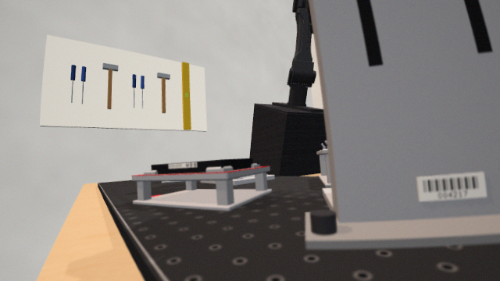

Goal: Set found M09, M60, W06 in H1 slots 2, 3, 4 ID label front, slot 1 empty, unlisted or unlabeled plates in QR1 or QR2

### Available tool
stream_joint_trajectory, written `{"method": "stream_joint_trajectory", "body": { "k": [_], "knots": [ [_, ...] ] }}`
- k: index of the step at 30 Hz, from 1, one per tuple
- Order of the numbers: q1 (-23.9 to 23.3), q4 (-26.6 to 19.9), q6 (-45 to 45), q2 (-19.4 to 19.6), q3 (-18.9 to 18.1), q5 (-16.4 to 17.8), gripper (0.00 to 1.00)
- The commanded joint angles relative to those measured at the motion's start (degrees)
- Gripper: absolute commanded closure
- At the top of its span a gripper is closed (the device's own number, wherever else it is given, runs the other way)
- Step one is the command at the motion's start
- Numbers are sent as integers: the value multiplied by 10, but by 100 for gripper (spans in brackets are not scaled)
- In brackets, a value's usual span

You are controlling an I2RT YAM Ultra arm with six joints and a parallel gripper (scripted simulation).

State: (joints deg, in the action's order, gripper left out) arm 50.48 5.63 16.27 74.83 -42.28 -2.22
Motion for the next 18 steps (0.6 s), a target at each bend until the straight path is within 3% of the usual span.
{"method": "stream_joint_trajectory", "body": {
  "k": [1, 18],
  "knots": [
    [-1, 2, -1, -1, -6, 0, 100],
    [-6, 1, -3, 20, -28, 5, 100]
  ]
}}
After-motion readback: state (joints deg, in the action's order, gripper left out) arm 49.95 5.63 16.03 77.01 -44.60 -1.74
